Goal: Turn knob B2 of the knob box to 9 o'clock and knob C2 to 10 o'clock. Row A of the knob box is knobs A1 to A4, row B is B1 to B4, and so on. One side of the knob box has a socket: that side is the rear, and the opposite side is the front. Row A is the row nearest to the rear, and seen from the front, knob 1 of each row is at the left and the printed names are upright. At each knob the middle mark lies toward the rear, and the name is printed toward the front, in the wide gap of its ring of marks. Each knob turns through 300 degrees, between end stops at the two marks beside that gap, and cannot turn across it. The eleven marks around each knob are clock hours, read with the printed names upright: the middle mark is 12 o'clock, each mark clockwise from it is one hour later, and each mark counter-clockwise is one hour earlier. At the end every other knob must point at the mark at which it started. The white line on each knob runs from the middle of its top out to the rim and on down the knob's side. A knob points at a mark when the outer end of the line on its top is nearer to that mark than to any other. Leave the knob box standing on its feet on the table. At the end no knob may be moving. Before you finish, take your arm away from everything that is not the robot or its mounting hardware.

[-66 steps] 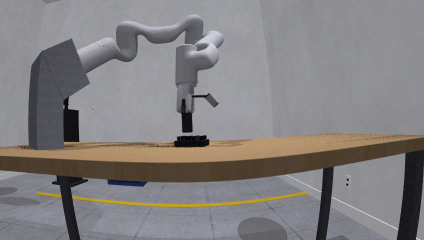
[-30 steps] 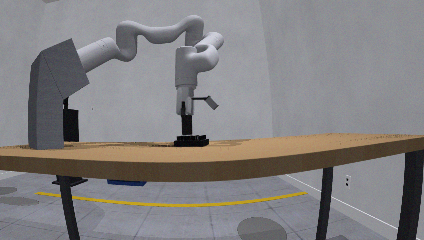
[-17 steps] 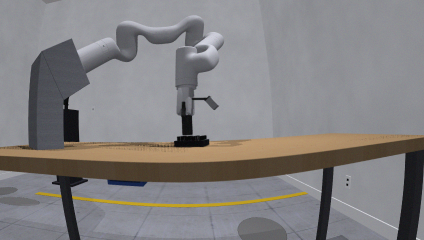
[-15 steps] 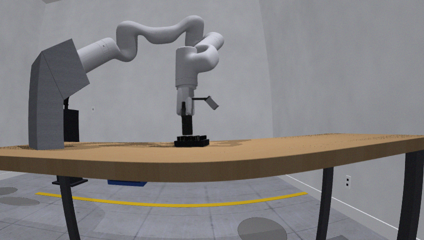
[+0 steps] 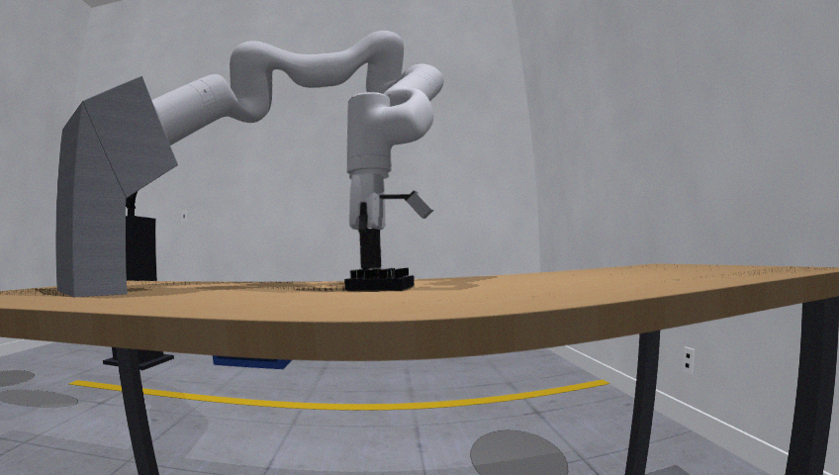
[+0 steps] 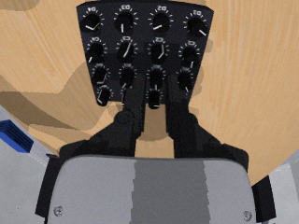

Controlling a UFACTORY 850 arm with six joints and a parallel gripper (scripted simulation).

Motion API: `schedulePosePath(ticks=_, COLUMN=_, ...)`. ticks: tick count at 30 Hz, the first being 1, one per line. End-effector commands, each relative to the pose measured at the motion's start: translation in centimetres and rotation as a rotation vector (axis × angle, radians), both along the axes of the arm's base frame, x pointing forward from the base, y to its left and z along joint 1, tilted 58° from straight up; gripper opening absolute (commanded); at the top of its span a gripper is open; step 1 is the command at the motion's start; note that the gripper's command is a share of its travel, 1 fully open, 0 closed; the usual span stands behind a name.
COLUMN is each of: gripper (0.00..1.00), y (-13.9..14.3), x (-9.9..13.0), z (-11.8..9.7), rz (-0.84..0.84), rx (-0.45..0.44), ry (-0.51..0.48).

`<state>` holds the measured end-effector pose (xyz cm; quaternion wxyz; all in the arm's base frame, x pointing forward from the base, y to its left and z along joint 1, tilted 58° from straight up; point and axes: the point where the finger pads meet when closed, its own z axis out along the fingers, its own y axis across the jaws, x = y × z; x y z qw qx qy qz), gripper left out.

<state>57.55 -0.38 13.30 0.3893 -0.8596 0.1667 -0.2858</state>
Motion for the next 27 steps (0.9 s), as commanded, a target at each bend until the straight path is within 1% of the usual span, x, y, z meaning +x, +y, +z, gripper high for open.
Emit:
schedulePosePath(ticks=1, gripper=0.19, y=0.07, x=0.12, z=-0.08, rz=-0.001, rx=0.000, ry=0.000)
schedulePosePath(ticks=27, gripper=0.19, y=0.55, x=0.64, z=-0.52, rz=-0.001, rx=0.000, ry=0.000)
